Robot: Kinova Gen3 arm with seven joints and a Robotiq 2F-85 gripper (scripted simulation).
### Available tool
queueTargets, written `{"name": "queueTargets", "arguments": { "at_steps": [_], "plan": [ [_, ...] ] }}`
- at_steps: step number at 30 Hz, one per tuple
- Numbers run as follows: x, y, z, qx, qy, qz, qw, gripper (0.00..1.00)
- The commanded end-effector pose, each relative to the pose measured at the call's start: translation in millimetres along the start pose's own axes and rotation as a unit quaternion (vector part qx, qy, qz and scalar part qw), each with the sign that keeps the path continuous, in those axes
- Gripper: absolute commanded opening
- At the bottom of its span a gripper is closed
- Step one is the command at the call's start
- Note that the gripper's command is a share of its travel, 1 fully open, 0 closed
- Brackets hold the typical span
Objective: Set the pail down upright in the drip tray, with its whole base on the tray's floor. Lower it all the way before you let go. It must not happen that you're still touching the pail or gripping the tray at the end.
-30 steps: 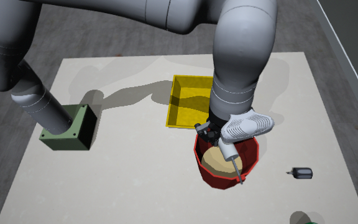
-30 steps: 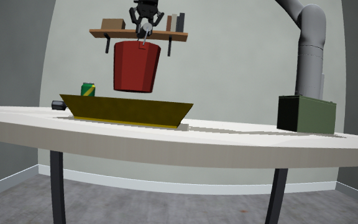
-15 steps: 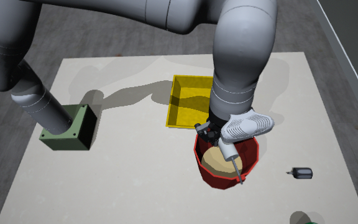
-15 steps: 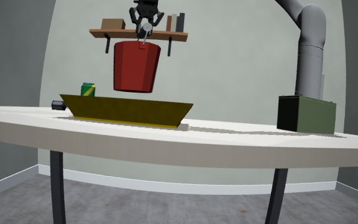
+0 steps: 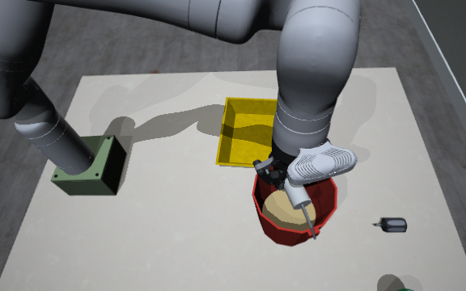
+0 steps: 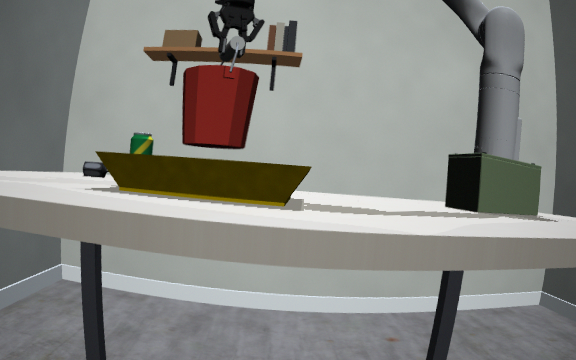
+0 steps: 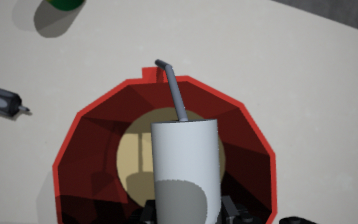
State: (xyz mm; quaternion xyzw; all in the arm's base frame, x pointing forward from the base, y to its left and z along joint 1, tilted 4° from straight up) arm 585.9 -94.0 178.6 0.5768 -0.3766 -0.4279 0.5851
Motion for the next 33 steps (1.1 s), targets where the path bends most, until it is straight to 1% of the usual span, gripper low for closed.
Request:
{"name": "queueTargets", "arguments": {
  "at_steps": [1,21,33],
  "plan": [
    [-2,2.5,1,0.0,0.006,0.001,1.0,0.1],
    [-13,2.8,-2,0.003,0.005,0.003,1.0,0.1],
    [-30,2.7,-3,0.003,0.004,0.003,1.0,0.1]
  ]
}}
Point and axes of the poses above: the point where the finger pads meet when closed, its own y axis back along the fingers, its own z axis across the jaws, x = y × z, the point moved 1 cm from there along y, back along the fingers, and after that the axes turned 6 degrees about -y, right-handed, at the moved point
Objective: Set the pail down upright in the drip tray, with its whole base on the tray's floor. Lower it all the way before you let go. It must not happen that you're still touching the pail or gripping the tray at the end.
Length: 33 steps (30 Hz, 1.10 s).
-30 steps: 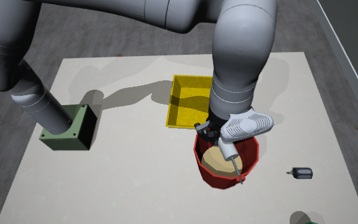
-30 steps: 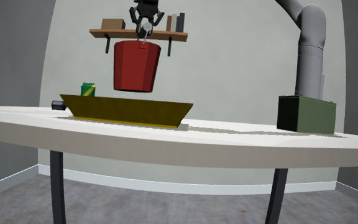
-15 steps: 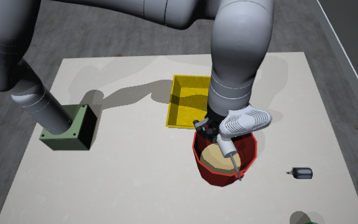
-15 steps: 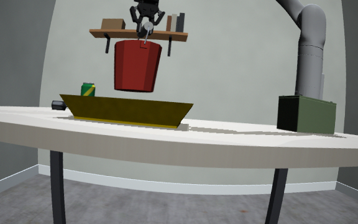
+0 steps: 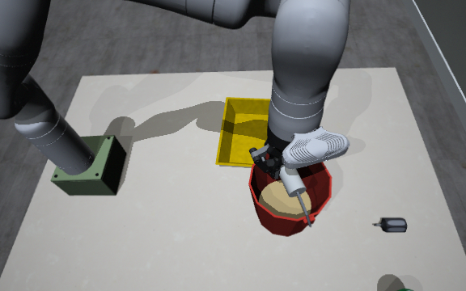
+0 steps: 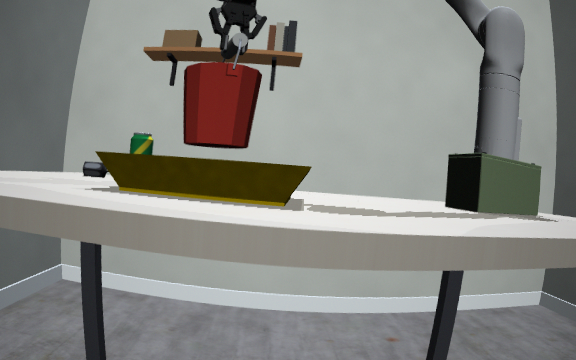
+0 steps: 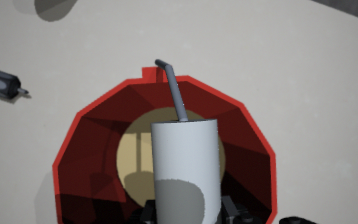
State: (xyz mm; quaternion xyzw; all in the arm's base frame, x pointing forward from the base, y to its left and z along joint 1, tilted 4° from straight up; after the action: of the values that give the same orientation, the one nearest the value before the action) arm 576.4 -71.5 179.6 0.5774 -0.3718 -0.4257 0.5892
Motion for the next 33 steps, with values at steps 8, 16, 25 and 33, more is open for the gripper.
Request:
{"name": "queueTargets", "arguments": {
  "at_steps": [8,16,25,33],
  "plan": [
    [-18,2.9,-4,0.006,-0.004,0.003,1.0,0.1],
    [-39,2.8,-6,0.006,-0.004,0.003,1.0,0.1],
    [-59,2.6,-7,0.006,-0.006,0.002,1.0,0.1],
    [-83,2.4,-9,0.006,-0.004,0.002,1.0,0.1]
  ]
}}
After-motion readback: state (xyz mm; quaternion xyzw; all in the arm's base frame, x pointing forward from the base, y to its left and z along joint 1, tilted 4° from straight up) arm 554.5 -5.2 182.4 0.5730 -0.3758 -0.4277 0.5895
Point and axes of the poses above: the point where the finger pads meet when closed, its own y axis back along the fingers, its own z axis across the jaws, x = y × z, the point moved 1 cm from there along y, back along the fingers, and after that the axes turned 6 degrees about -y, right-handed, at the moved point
